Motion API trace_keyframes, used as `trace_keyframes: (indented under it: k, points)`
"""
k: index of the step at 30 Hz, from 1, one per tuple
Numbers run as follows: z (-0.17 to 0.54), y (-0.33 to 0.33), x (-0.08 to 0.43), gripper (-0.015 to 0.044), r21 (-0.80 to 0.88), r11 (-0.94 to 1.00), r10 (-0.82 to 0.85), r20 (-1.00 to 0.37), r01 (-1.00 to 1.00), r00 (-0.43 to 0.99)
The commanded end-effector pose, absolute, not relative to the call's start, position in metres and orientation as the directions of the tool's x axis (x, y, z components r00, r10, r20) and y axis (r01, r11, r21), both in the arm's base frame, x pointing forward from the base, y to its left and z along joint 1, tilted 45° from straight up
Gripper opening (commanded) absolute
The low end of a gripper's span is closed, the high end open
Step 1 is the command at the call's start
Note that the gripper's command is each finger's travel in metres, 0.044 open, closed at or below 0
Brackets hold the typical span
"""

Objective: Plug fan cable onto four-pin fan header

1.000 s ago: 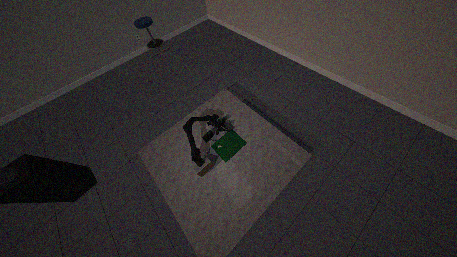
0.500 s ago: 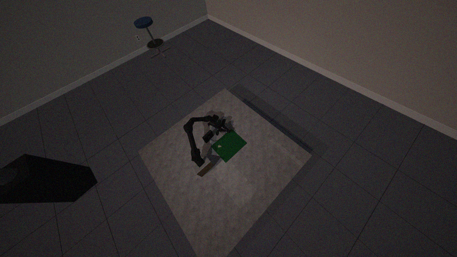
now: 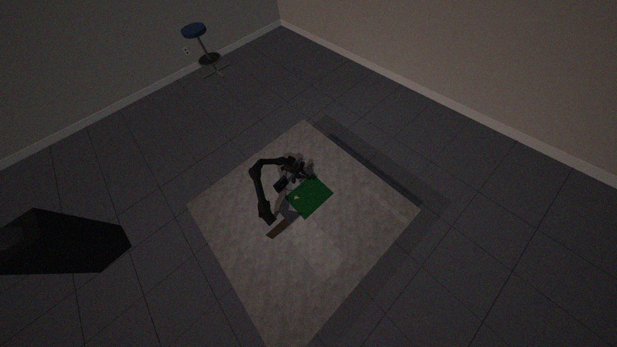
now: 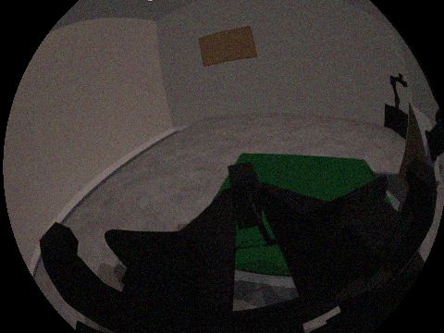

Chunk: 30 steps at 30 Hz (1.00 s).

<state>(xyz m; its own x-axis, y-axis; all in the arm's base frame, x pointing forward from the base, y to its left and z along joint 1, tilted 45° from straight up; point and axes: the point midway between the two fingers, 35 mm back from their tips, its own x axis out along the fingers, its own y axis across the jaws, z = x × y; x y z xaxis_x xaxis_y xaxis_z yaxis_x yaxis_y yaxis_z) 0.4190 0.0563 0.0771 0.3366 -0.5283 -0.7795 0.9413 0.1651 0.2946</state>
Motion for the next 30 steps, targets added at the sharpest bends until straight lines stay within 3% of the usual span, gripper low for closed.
trace_keyframes:
  k: [1, 30]
  points:
    - [0.076, 0.058, 0.420, 0.0000, 0.303, 0.160, -0.533, -0.775, 0.940, 0.340]
    - [0.058, 0.076, 0.423, 0.0000, 0.303, 0.159, -0.532, -0.775, 0.940, 0.340]
